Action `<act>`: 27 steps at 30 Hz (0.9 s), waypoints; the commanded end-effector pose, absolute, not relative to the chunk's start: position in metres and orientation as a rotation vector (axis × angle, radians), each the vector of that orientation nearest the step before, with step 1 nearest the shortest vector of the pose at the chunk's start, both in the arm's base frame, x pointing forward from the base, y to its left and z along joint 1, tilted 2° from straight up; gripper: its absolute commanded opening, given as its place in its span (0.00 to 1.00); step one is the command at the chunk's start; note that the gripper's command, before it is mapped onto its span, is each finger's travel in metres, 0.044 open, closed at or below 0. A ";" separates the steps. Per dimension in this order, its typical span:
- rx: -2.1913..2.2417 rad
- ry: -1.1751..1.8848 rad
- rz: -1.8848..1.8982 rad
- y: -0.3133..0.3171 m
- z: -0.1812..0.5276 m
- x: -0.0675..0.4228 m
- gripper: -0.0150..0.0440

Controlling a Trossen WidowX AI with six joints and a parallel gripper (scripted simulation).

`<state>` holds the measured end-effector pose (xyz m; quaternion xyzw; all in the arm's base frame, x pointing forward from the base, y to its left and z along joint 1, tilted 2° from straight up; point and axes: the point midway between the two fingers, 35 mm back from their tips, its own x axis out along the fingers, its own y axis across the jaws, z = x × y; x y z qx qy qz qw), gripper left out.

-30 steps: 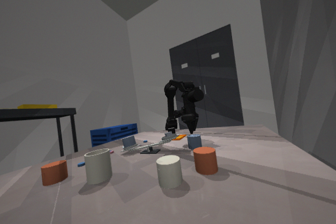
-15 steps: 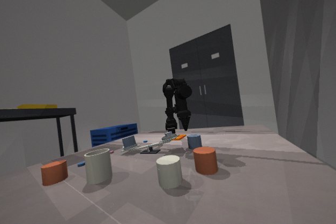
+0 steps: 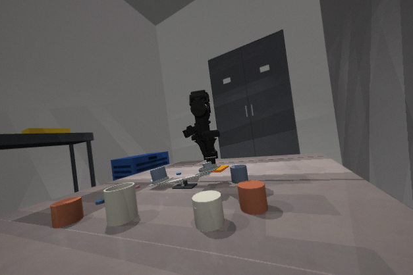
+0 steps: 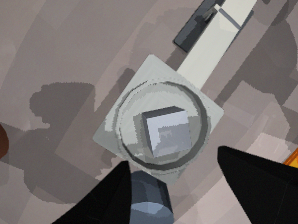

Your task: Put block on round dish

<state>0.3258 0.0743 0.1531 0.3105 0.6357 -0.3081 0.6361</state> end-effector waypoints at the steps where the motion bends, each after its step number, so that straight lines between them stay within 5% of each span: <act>1: 0.676 1.462 -0.675 0.072 0.155 0.326 0.69; 27: 0.676 1.462 -0.675 0.072 0.115 0.327 0.69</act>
